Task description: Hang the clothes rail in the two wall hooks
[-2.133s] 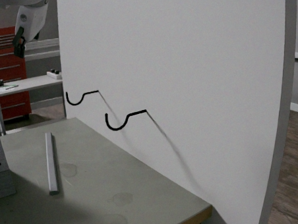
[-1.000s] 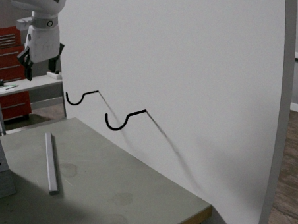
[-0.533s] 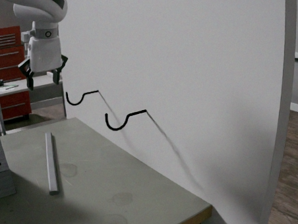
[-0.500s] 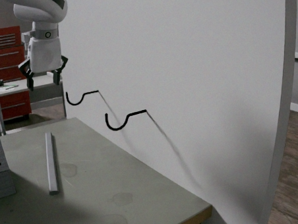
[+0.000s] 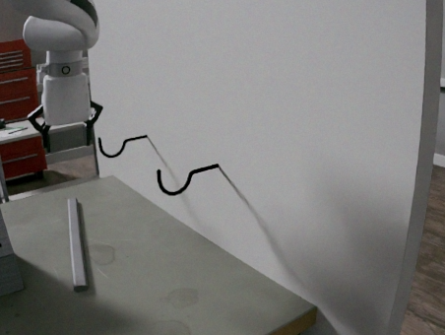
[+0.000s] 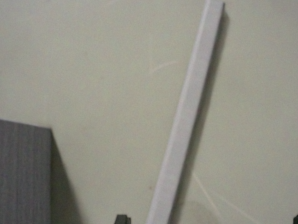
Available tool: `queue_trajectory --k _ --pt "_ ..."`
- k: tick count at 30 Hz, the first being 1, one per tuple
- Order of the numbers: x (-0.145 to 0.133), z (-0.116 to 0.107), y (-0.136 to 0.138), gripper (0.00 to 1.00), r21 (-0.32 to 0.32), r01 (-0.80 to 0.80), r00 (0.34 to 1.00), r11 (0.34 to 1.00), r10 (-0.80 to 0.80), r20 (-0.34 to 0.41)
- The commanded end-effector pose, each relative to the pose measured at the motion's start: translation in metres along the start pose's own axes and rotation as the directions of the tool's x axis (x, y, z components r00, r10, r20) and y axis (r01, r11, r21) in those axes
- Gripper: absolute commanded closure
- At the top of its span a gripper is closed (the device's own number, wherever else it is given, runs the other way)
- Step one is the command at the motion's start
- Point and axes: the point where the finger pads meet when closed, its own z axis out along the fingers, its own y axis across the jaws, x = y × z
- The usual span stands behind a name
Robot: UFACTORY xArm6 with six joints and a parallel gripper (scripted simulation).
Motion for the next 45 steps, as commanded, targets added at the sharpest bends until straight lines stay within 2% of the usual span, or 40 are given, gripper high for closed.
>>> queue_trajectory --k 1,14,27,45 --pt "0.006 0.015 0.003 0.0 -0.019 -0.079 0.996 0.997 0.079 0.043" --pt "0.019 0.058 -0.001 0.0 -0.058 -0.204 0.973 0.977 0.209 0.099" --pt "0.024 0.076 -0.005 0.0 -0.073 -0.242 0.962 0.967 0.249 0.113" --pt "0.024 0.071 -0.005 0.0 -0.073 -0.242 0.962 0.967 0.249 0.113"
